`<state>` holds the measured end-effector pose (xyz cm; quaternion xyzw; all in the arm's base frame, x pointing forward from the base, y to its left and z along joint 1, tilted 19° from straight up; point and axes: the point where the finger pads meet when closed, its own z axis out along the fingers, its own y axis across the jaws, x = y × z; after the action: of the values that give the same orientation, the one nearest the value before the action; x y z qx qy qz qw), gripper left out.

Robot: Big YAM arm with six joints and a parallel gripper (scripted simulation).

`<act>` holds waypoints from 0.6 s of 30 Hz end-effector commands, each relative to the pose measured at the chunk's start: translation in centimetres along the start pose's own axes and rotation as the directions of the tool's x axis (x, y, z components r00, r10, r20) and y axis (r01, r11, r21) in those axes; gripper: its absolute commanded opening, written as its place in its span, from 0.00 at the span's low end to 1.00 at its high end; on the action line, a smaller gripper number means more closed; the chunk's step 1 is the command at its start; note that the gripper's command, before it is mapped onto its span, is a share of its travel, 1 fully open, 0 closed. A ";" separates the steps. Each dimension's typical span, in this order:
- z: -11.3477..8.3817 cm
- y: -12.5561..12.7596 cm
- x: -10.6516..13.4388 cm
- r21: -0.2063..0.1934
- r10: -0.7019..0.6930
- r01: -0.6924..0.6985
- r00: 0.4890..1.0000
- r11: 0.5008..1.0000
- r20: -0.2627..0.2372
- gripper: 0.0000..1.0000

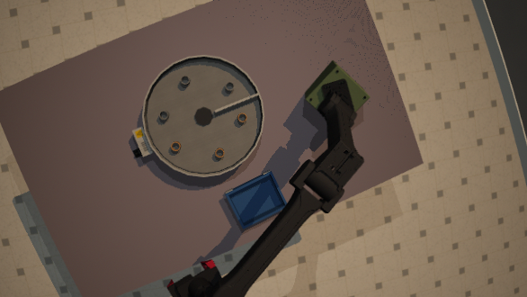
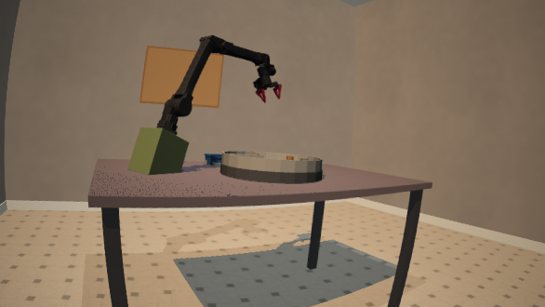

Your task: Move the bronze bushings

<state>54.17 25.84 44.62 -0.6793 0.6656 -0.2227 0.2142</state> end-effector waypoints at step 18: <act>-1.6 -1.1 0.1 0.036 0.014 -0.015 1.000 0.999 0.016 1.00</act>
<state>54.17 25.84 44.62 -0.6793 0.6656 -0.2227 0.2142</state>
